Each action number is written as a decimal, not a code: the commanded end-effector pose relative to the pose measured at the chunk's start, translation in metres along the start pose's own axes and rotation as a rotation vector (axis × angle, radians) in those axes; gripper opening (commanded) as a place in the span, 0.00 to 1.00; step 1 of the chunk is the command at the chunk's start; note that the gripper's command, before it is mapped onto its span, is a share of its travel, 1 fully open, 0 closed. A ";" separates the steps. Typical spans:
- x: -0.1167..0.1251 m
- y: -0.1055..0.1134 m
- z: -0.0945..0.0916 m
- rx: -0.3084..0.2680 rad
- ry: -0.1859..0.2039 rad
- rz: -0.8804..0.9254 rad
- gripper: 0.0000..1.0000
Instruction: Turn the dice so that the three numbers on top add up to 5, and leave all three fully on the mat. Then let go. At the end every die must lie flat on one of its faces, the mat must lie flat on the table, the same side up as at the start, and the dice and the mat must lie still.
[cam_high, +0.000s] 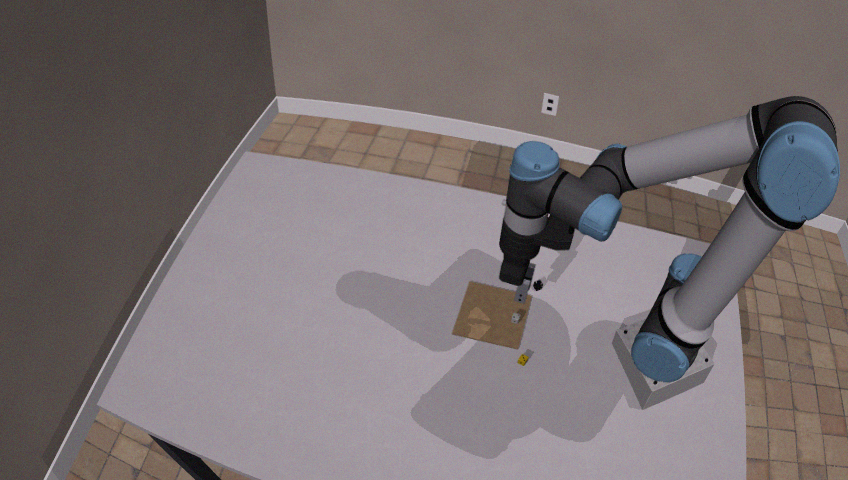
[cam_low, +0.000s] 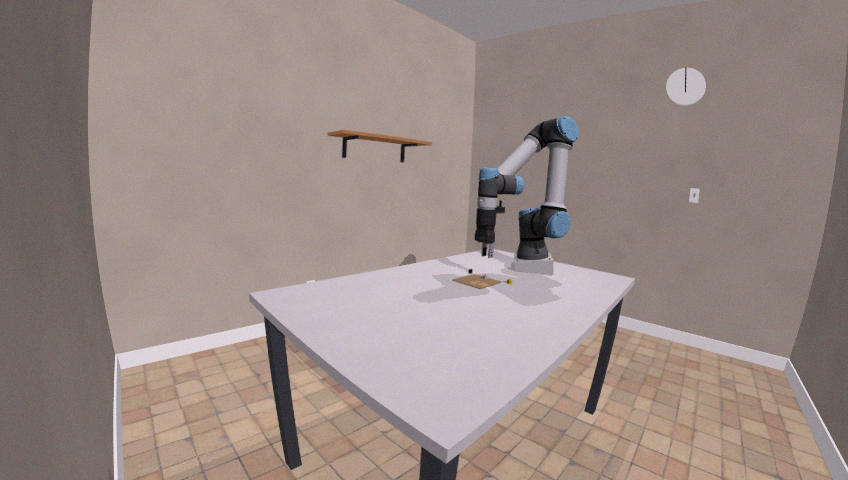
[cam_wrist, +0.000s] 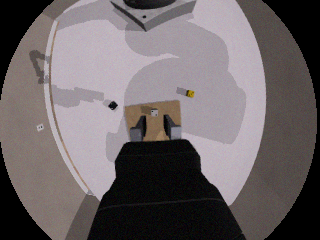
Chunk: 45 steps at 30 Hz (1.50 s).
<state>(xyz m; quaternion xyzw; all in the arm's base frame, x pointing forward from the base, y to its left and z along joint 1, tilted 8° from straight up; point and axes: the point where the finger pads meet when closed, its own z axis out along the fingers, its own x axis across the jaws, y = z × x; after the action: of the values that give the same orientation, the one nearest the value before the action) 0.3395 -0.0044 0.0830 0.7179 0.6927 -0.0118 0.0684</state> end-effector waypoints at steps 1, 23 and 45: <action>0.000 0.000 -0.002 0.001 0.000 0.000 1.00; 0.000 0.000 -0.002 0.001 0.000 0.000 1.00; -0.010 -0.005 0.001 0.002 0.001 0.281 1.00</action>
<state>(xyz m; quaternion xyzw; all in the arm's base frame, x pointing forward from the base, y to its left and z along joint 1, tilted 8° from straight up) 0.3355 -0.0111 0.0832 0.7823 0.6192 -0.0051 0.0675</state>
